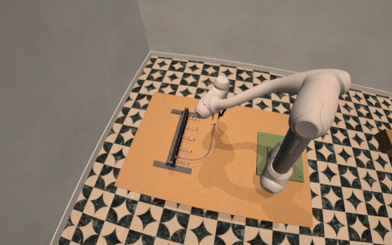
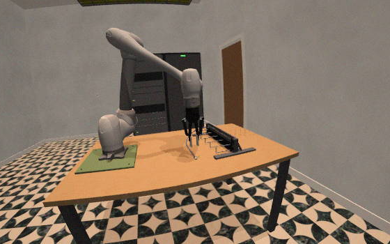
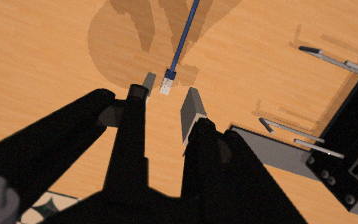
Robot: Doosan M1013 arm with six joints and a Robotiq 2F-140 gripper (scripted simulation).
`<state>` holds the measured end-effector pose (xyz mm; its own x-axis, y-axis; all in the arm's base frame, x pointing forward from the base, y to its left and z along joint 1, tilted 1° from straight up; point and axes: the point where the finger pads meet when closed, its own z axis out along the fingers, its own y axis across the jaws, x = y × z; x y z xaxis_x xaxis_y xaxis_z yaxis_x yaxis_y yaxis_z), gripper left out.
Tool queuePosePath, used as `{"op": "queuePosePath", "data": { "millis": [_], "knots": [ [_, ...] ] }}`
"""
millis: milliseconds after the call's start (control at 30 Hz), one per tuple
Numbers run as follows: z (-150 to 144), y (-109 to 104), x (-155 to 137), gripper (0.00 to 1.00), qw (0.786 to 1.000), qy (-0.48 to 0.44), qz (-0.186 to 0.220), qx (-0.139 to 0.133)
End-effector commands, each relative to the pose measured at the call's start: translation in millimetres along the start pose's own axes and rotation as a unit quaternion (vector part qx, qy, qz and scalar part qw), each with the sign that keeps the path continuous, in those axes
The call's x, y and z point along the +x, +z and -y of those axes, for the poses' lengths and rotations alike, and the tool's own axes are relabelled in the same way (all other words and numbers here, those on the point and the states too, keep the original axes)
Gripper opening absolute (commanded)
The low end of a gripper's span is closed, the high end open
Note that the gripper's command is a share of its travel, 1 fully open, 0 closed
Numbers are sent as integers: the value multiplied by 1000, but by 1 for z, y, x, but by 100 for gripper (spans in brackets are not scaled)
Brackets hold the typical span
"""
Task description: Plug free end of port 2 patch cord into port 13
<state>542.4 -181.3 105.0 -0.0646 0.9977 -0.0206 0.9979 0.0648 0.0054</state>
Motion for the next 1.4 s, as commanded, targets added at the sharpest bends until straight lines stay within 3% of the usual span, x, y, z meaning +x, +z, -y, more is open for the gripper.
{"op": "queuePosePath", "data": {
  "millis": [0,600,1367],
  "knots": [
    [0,0,0,22,1000,0,0,0],
    [0,5,0,22,1000,0,0,0],
    [0,43,0,22,1000,0,0,0]
  ]
}}
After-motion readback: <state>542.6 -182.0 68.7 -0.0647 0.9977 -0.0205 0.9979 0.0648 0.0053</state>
